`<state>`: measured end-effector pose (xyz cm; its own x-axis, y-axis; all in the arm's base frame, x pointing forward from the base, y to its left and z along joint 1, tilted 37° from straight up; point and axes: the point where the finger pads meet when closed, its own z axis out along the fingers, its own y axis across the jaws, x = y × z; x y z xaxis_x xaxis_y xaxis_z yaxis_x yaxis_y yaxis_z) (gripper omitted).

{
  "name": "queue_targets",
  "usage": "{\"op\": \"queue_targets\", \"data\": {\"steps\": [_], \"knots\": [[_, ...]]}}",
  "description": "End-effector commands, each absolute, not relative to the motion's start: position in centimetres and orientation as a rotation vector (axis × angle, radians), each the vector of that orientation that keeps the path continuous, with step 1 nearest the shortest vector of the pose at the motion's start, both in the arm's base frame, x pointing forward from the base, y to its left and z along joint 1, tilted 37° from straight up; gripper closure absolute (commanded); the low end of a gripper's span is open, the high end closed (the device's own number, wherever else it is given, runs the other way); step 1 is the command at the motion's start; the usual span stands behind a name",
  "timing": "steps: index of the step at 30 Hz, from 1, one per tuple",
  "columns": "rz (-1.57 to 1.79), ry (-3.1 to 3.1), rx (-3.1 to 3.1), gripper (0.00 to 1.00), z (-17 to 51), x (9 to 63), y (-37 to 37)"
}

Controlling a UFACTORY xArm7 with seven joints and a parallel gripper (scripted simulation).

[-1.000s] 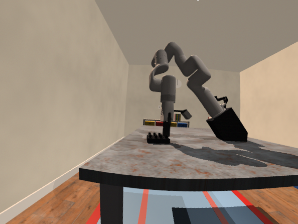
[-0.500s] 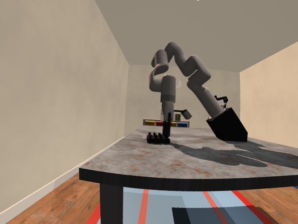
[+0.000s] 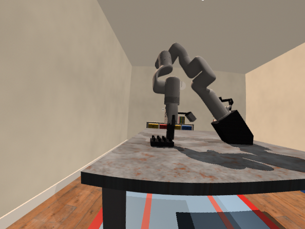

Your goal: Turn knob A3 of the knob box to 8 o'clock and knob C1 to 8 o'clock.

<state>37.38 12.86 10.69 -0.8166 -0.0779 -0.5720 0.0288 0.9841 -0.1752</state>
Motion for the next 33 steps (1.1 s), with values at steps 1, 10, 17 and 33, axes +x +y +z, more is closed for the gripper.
{"op": "queue_targets", "data": {"steps": [1,10,17,33], "knots": [[-0.231,2.514,-0.036,0.81,11.1,37.2,13.0],[-0.231,2.514,-0.036,0.81,13.0,35.9,13.4],[-0.231,2.514,-0.036,0.81,13.5,35.4,13.5],[-0.230,2.514,-0.035,0.81,13.6,35.4,13.5]]}}
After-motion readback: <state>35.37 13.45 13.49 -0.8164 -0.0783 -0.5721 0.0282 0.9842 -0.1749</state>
